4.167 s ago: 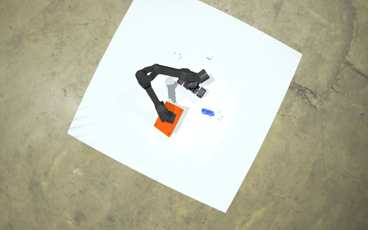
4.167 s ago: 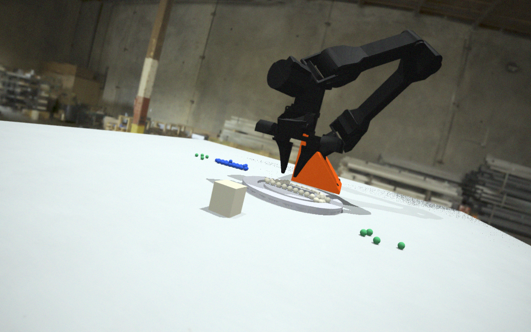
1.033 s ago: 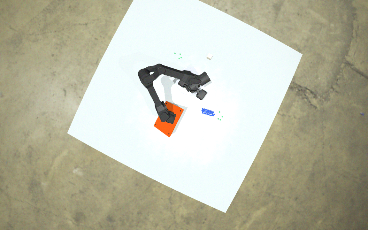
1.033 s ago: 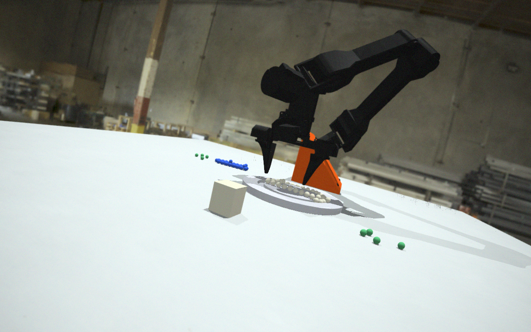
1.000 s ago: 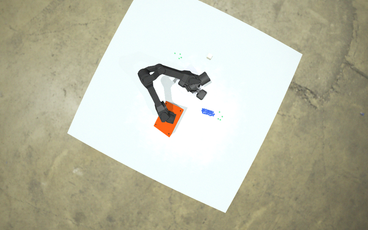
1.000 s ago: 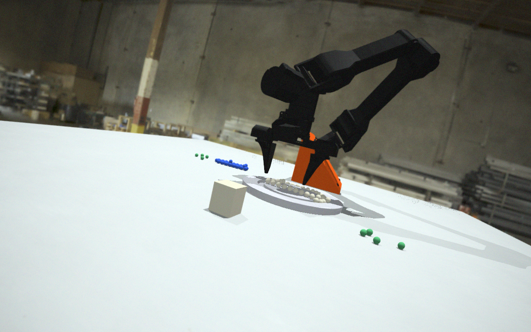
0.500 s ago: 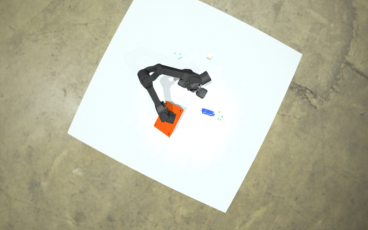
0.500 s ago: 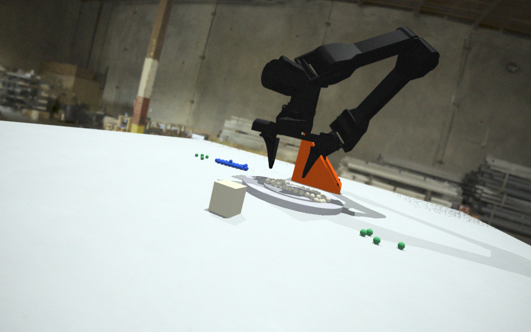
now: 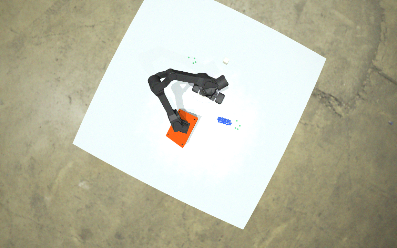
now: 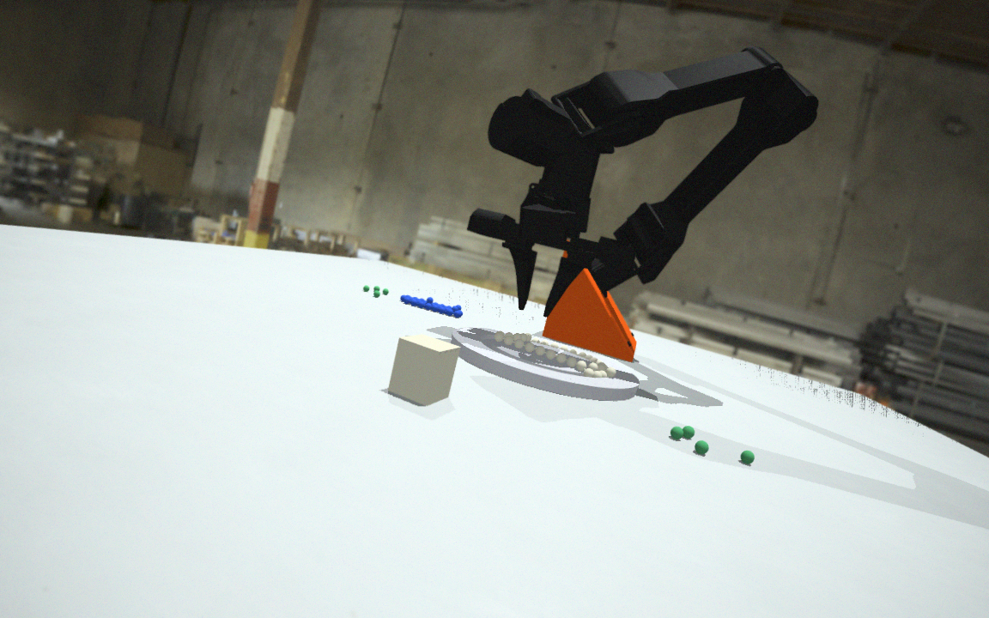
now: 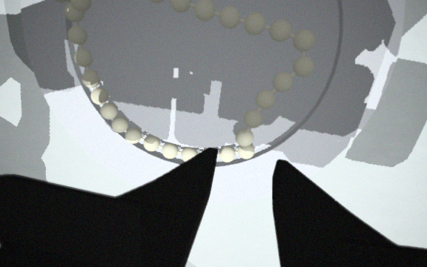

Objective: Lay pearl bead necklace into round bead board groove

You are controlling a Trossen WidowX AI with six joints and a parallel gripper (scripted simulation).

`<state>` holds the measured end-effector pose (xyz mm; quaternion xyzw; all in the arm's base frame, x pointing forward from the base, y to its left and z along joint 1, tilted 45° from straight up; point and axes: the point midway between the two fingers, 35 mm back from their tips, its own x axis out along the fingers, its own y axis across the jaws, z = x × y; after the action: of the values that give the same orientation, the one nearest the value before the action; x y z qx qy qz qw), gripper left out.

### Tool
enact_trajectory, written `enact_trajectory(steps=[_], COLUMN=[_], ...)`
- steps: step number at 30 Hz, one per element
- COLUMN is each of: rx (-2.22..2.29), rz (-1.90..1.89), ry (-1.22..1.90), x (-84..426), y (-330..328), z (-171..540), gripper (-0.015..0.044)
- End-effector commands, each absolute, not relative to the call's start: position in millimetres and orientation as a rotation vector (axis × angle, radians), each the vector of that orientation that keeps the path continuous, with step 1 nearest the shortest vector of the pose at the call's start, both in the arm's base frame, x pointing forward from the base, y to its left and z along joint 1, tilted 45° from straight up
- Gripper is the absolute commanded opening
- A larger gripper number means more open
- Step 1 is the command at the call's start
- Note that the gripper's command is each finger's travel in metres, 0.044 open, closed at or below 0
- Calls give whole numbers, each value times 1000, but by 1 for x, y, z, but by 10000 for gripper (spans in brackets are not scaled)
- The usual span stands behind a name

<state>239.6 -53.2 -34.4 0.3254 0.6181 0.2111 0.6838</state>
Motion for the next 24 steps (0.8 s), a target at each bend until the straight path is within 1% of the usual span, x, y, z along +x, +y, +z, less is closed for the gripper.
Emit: enact_trajectory(steps=[1, 22, 24], rx=[731, 729, 722], rz=[473, 479, 478], ry=[1385, 1387, 1388], x=[240, 244, 244], y=[-51, -30, -33], z=[-37, -57, -55], gripper=[120, 120, 67])
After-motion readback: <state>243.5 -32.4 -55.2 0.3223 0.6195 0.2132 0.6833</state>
